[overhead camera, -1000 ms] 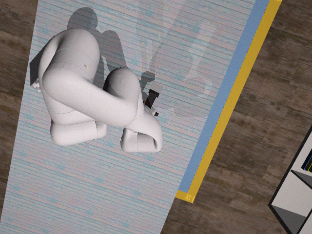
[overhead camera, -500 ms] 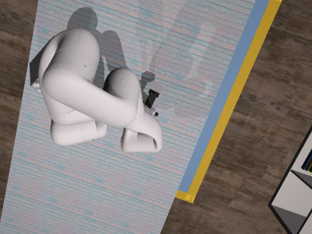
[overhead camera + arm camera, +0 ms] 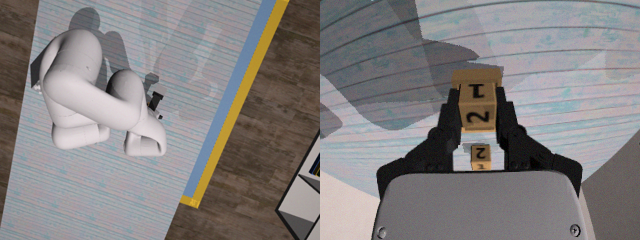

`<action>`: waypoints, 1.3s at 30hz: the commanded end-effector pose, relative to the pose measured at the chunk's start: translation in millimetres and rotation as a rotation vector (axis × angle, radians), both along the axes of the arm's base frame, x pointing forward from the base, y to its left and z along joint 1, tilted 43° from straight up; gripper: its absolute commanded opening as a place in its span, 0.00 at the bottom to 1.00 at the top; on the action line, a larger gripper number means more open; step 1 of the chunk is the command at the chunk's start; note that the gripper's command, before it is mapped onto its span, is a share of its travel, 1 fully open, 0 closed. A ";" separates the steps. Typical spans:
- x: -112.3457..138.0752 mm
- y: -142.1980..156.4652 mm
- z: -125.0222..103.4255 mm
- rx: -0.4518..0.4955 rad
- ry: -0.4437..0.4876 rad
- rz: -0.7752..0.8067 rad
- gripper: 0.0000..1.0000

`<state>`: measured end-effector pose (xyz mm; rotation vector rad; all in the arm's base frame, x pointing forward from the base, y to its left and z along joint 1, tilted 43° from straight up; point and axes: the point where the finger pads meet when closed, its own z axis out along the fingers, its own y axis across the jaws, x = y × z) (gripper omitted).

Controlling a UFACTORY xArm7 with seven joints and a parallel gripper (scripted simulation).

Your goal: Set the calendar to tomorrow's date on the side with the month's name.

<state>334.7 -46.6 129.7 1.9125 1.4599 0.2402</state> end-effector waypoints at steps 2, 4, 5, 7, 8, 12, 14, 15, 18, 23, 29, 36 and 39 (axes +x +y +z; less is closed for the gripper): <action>0.3 0.4 0.6 0.001 -0.001 0.001 0.27; 0.3 0.4 0.6 0.001 -0.001 0.001 0.31; 0.3 0.4 0.6 0.001 -0.001 0.001 0.31; 0.3 0.4 0.6 0.001 -0.001 0.001 0.35; 0.3 0.4 0.6 0.001 -0.001 0.001 0.35; 0.3 0.4 0.6 0.001 -0.001 0.001 0.39; 0.3 0.4 0.6 0.001 -0.001 0.001 0.39; 0.3 0.4 0.6 0.001 -0.001 0.001 0.43; 0.3 0.4 0.6 0.001 -0.001 0.001 0.47; 0.3 0.4 0.6 0.001 -0.001 0.001 0.47; 0.3 0.4 0.6 0.001 -0.001 0.001 0.47; -4.4 4.1 7.0 0.001 -0.001 0.001 0.47; -10.2 8.6 14.8 0.001 -0.001 0.001 0.47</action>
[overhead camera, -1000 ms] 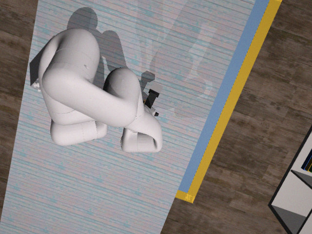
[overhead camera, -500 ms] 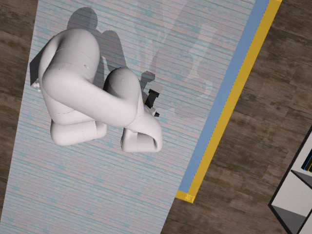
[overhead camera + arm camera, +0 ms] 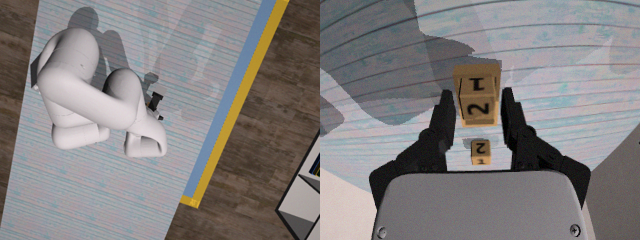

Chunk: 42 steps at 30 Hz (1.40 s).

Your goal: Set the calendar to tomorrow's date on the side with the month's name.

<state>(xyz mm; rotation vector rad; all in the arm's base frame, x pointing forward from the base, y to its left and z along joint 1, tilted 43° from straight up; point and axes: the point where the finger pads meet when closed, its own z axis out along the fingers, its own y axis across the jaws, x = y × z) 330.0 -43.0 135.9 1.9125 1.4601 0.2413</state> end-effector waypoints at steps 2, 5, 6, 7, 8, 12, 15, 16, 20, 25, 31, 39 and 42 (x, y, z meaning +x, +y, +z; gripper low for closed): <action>-10.5 8.9 15.4 0.000 -0.001 0.001 0.47; -13.3 11.1 19.2 0.000 -0.001 0.001 0.47; -16.2 13.3 23.2 0.000 -0.001 0.001 0.47; -19.3 15.7 27.3 0.000 -0.001 0.001 0.47; -22.4 18.1 31.5 0.000 -0.001 0.001 0.47; -33.8 27.0 47.1 0.000 -0.001 0.001 0.47; -39.9 31.7 55.4 0.000 -0.001 0.001 0.47; -41.3 32.8 57.2 0.000 -0.001 0.001 0.47; -43.4 34.4 60.1 0.000 -0.001 0.001 0.47; -43.4 34.4 60.1 0.000 -0.001 0.001 1.00; -43.4 34.4 60.1 0.000 -0.001 0.001 1.00; -43.4 34.4 60.1 0.000 -0.001 0.001 1.00; -43.4 34.4 60.1 0.000 -0.001 0.001 1.00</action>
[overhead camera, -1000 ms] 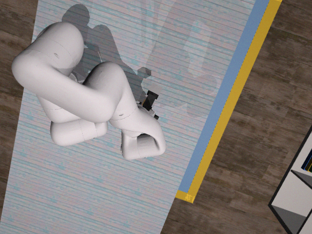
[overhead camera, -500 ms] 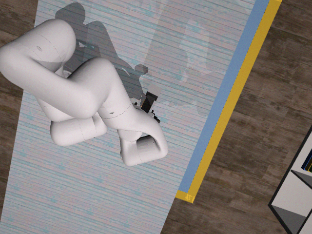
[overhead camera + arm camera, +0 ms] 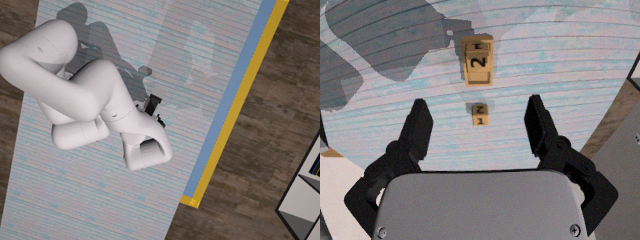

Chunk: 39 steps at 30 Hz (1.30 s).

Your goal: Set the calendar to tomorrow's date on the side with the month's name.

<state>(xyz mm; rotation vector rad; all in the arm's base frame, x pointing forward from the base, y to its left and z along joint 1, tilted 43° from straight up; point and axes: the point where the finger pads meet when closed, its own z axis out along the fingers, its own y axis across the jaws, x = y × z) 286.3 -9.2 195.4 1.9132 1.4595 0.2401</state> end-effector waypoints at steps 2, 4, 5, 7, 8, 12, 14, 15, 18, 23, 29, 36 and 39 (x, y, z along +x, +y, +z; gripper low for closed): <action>0.3 0.5 0.7 0.000 -0.002 0.001 1.00; 0.2 0.3 0.7 0.004 -0.004 -0.003 1.00; 0.2 -0.1 0.7 0.008 -0.006 -0.009 1.00; 0.0 -1.3 0.5 0.026 -0.017 -0.032 1.00; -0.1 -2.3 0.4 0.040 -0.026 -0.050 1.00; -1.1 -9.0 -0.3 0.132 -0.084 -0.174 1.00; -1.1 -9.0 -0.3 0.132 -0.084 -0.174 1.00; -1.5 -11.4 -0.4 0.165 -0.105 -0.218 1.00; -2.3 -16.1 -0.8 0.230 -0.148 -0.308 1.00; -3.6 -23.2 -1.1 0.327 -0.213 -0.442 1.00; -5.0 -31.0 -1.2 0.434 -0.288 -0.593 1.00; -6.7 -39.1 -1.0 0.545 -0.369 -0.752 1.00; -7.6 -43.3 -0.8 0.603 -0.412 -0.835 1.00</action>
